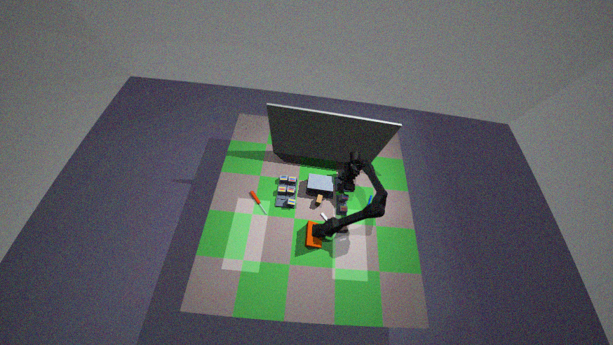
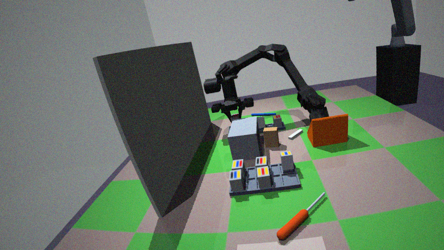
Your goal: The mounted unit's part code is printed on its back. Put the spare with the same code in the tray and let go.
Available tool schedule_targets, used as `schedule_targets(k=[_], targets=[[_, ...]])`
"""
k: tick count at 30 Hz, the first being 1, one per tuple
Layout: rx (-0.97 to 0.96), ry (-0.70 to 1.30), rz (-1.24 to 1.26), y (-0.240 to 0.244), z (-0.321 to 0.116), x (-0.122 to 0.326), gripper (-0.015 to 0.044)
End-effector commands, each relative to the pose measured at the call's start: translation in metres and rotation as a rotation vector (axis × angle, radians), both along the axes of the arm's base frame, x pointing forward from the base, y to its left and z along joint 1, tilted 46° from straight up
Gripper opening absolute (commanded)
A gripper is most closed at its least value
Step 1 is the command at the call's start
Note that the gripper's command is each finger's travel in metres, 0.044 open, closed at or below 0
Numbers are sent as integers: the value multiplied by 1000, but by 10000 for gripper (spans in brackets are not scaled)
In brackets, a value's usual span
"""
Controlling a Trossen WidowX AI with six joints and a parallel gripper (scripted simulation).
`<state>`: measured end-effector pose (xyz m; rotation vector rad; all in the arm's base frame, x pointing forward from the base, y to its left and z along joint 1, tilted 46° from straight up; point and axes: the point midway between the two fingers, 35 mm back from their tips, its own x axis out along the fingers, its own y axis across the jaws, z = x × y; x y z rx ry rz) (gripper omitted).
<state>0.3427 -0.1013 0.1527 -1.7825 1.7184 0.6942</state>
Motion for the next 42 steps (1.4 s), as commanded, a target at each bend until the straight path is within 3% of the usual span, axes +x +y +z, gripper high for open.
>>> schedule_targets(k=[1, 32, 42], targets=[[-4, 3, 4, -3, -2, 0, 0], [-9, 3, 4, -20, -17, -3, 0], [-5, 0, 0, -17, -16, -2, 263]])
